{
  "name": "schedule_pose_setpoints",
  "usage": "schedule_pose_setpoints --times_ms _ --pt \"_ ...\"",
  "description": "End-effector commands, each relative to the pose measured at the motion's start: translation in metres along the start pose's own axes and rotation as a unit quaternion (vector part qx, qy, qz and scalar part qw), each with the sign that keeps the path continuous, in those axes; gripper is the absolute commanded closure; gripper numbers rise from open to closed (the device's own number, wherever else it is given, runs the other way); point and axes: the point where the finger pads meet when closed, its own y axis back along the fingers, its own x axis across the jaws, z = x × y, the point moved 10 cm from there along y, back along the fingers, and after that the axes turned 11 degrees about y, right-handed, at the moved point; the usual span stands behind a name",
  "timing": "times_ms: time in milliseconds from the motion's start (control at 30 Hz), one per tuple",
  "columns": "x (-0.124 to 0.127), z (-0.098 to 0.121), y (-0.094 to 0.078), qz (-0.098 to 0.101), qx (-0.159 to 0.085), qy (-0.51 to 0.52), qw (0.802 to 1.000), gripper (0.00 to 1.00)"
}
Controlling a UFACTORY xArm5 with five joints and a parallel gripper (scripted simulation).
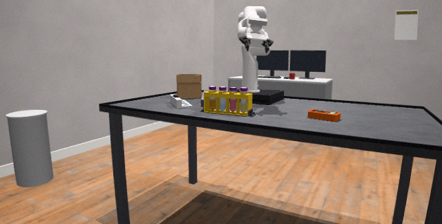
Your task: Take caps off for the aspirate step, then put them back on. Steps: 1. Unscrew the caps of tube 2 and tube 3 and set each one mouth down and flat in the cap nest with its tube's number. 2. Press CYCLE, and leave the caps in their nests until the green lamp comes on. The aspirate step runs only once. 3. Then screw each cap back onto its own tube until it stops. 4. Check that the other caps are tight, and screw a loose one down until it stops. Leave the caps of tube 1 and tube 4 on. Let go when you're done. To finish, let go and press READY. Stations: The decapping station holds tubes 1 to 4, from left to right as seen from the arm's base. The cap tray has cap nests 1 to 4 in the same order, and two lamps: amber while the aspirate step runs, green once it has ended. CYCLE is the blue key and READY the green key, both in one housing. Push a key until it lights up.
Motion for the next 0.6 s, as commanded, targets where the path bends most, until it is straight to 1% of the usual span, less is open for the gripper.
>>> schedule_pose_setpoints --times_ms 0,533,567 --pt "0.0004 -0.0014 0.0005 0.001 0.002 0.0 1.0 0.0" --pt "0.0004 -0.0014 0.0005 0.001 0.002 0.0 1.0 0.0" --pt "0.0004 -0.0014 0.0005 0.001 0.002 0.0 1.0 0.54"
